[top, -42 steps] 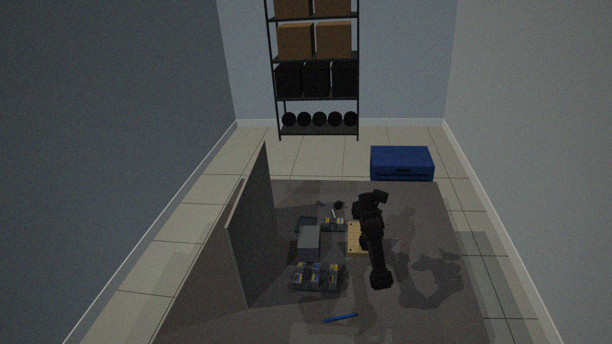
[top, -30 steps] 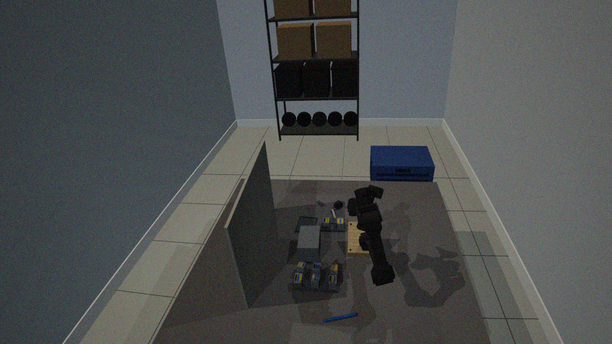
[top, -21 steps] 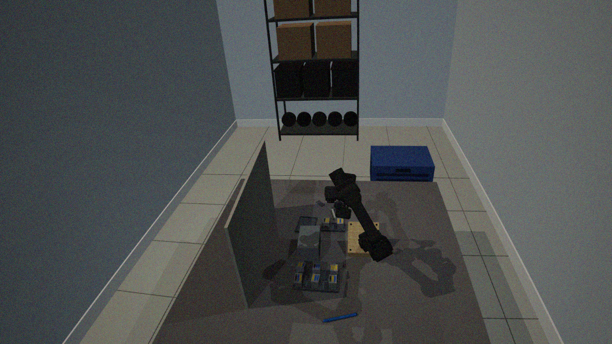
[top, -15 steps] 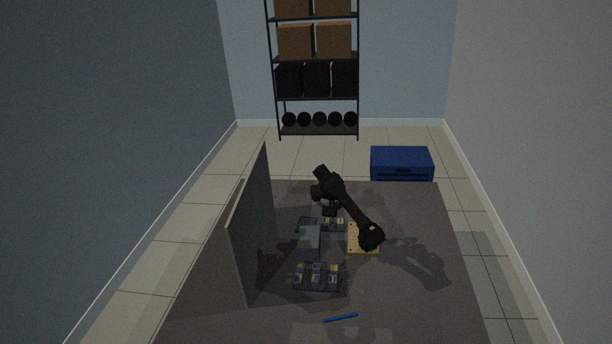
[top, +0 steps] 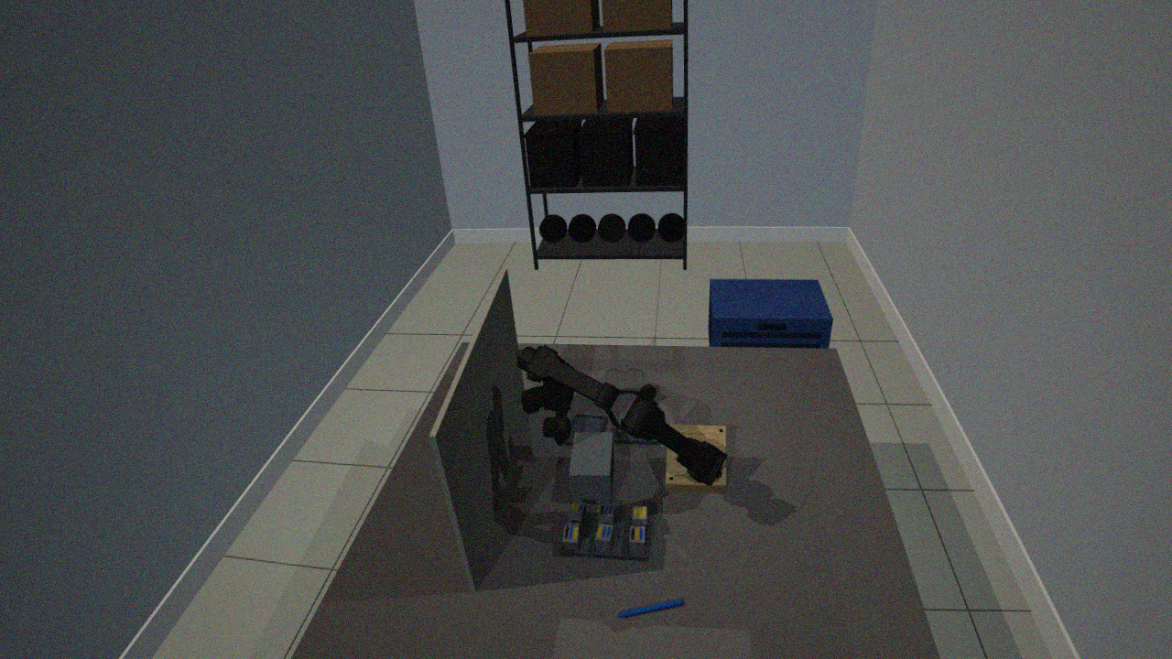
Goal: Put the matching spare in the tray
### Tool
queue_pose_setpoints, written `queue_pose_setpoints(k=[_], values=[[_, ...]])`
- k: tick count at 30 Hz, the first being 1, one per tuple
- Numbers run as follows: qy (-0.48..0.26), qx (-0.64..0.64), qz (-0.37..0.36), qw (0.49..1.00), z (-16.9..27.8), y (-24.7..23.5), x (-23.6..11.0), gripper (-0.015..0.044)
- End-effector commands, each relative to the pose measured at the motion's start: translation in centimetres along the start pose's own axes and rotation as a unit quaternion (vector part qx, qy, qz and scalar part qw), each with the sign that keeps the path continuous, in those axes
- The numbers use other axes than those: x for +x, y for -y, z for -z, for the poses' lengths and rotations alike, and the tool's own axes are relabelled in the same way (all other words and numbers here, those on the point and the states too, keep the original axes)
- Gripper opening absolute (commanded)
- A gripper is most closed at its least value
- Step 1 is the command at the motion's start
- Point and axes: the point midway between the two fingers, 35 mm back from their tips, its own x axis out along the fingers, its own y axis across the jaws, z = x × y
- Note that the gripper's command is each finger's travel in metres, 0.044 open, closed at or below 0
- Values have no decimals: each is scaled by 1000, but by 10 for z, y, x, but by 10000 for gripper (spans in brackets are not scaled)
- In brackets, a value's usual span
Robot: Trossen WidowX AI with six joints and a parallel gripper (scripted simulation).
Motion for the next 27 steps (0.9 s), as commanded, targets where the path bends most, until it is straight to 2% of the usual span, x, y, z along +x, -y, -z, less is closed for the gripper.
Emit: queue_pose_setpoints(k=[1,17,20,23,27], values=[[-13,16,-40,999,-14,-4,24,440],[-12,5,-40,999,-15,-8,24,440],[-6,-141,-36,989,-16,-53,19,440],[1,-295,-33,955,-12,-102,16,440],[12,-483,-33,875,3,-162,11,440]])
